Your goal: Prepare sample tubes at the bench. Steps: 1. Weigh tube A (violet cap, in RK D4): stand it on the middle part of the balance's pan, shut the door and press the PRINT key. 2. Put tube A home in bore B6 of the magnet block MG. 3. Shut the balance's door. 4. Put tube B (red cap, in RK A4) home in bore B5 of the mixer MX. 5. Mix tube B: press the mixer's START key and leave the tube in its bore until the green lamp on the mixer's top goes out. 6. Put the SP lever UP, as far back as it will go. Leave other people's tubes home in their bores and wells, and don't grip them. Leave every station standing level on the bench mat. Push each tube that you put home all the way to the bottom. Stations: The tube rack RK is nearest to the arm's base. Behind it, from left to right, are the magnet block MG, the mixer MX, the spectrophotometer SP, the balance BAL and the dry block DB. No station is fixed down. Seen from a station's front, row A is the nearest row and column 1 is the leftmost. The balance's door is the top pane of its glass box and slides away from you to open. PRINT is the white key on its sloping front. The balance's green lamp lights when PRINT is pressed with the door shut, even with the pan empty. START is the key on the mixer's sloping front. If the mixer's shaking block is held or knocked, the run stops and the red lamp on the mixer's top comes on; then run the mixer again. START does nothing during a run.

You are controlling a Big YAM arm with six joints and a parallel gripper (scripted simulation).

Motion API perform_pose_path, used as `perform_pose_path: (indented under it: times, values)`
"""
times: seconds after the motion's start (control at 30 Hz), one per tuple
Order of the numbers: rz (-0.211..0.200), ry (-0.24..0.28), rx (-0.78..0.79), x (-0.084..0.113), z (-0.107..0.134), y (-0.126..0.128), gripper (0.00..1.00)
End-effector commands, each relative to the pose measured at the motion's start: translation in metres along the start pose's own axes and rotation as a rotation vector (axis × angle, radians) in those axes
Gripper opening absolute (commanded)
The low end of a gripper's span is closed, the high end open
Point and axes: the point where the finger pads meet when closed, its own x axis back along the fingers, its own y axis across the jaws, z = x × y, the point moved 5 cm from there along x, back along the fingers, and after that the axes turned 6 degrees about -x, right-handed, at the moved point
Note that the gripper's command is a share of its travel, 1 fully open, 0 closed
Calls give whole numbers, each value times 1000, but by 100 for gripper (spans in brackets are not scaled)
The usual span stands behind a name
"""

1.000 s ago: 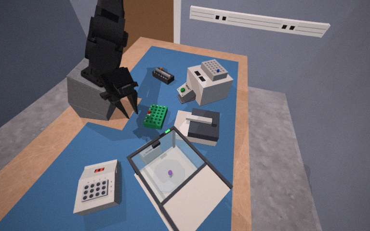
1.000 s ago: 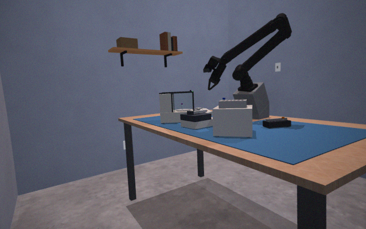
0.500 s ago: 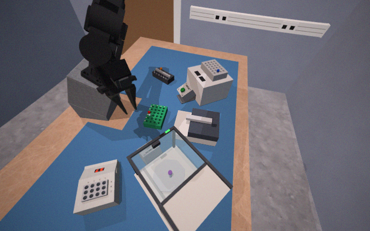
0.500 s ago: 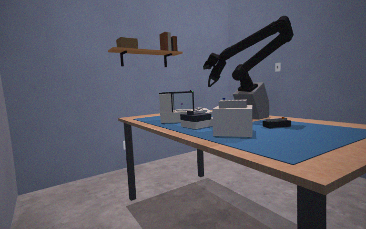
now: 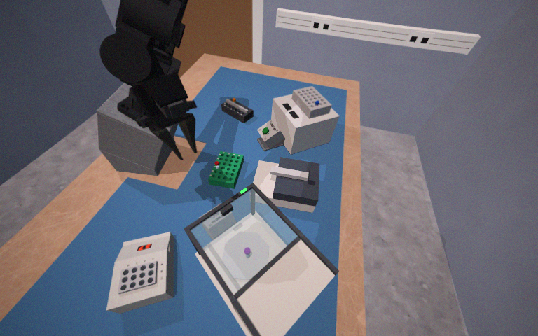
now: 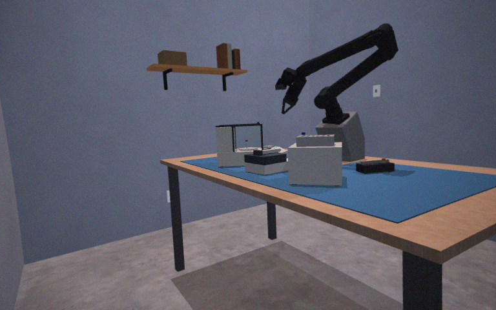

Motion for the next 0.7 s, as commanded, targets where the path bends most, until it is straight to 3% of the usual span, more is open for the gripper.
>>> perform_pose_path:
  times: [0.0, 0.5, 0.57, 0.67]
  values:
    - [14, -40, 59, 22, -30, 5, 30]
    - [14, -38, 58, 29, -33, 5, 30]
    - [-9, -20, 142, 15, -50, 6, 30]
    - [-17, -11, 173, 11, -58, 7, 30]
